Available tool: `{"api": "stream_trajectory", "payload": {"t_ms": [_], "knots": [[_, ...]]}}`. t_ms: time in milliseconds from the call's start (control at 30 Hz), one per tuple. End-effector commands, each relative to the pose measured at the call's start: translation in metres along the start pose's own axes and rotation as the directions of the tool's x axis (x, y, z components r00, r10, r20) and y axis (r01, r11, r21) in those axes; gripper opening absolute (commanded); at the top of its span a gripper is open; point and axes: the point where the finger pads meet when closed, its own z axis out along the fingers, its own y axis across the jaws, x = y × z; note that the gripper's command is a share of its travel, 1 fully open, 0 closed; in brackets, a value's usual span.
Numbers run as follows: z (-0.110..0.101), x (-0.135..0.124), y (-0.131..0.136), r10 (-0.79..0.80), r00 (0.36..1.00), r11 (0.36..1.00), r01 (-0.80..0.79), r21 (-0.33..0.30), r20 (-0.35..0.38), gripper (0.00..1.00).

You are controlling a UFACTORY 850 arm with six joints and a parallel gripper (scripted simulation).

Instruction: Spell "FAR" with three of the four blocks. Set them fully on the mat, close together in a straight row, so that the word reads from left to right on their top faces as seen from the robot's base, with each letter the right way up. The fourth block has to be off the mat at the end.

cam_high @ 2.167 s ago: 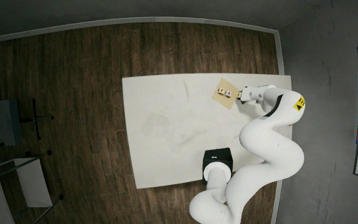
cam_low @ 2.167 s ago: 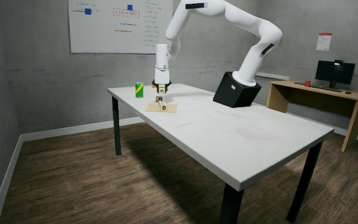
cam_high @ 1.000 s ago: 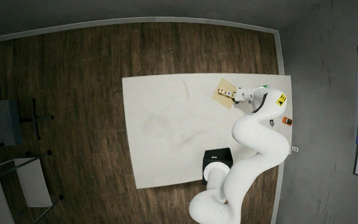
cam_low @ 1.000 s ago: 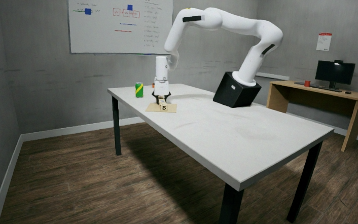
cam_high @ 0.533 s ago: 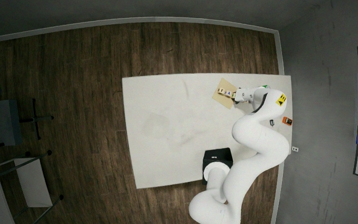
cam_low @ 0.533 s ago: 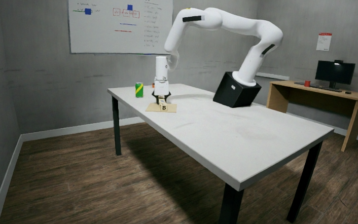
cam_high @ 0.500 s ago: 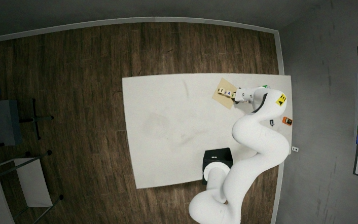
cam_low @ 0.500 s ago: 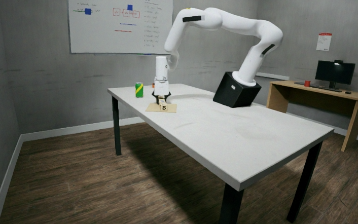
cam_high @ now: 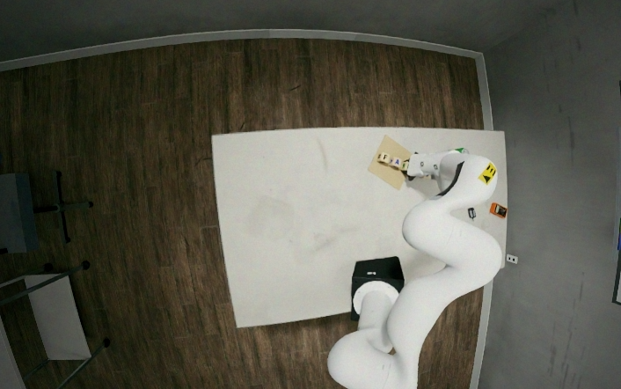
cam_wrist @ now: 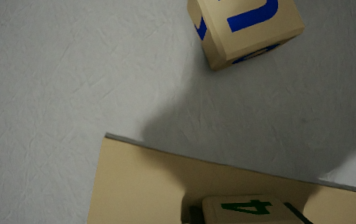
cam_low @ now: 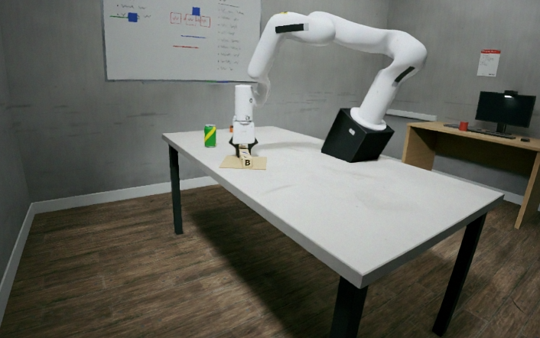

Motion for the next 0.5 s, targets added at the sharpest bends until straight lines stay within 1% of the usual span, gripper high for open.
{"api": "stream_trajectory", "payload": {"t_ms": [0, 467], "knots": [[-0.0011, 0.0000, -0.0015, -0.001, 1.000, 1.000, 0.001, 0.002, 0.000, 0.41], [-0.0011, -0.0005, -0.0032, -0.001, 1.000, 1.000, 0.001, 0.002, 0.000, 0.41]]}}
